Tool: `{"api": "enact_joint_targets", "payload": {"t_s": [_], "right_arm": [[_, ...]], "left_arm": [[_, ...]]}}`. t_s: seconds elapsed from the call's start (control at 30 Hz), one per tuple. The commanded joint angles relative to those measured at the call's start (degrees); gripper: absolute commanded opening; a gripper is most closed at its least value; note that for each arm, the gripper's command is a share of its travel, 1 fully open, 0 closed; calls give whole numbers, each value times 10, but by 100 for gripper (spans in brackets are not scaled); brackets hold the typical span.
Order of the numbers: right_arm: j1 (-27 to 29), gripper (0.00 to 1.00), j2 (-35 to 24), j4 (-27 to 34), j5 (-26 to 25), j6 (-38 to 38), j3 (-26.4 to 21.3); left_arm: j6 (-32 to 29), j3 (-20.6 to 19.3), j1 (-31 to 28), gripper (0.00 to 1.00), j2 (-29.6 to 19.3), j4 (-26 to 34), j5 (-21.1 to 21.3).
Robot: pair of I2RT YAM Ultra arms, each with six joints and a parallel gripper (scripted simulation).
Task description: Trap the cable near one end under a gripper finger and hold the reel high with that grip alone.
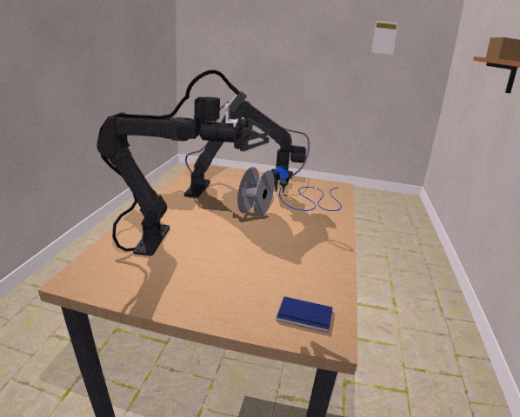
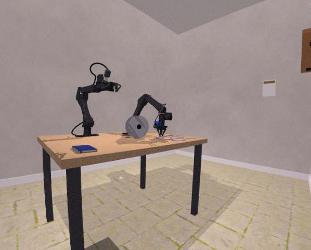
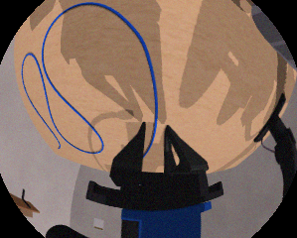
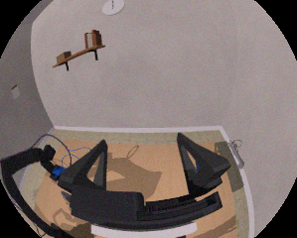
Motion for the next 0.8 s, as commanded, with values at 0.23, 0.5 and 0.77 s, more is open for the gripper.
{"api": "enact_joint_targets", "payload": {"t_s": [0.23,0.5,0.77], "right_arm": [[-1,100,4,5,4,-1,-3],[-1,100,4,5,4,-1,-3],[-1,100,4,5,4,-1,-3]], "left_arm": [[1,-16,-2,30,-2,18,2],[2,-20,-2,30,-8,14,2],[2,-18,-2,22,-11,5,2]]}}
